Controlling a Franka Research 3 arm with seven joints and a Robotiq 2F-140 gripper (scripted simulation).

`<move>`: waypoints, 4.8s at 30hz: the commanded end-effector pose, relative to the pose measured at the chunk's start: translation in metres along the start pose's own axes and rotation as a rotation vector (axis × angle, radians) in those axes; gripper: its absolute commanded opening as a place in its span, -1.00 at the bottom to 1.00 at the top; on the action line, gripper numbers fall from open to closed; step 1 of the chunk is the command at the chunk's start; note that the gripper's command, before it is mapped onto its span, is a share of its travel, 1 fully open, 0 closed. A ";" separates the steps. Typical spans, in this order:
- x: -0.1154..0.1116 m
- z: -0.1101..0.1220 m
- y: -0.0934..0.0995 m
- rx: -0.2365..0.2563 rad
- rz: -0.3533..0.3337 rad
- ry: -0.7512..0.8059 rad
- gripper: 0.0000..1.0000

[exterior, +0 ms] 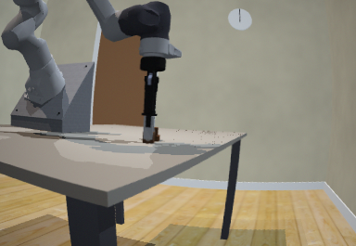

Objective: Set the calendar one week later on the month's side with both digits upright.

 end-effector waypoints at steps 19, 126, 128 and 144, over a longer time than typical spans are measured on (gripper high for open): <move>0.000 0.000 -0.001 0.000 0.001 -0.007 -0.42; 0.009 -0.033 0.090 0.011 -0.003 -0.762 1.00; 0.010 -0.034 0.090 0.012 -0.003 -0.794 1.00; 0.012 -0.044 0.091 0.013 -0.006 -1.037 1.00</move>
Point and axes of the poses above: the point where the finger pads meet when closed, its own y axis back along the fingers, its own z axis across the jaws, x = y × z, the point moved 6 cm from there along y, back along the fingers, and after that the axes turned 11 degrees about y, right-handed, at the moved point
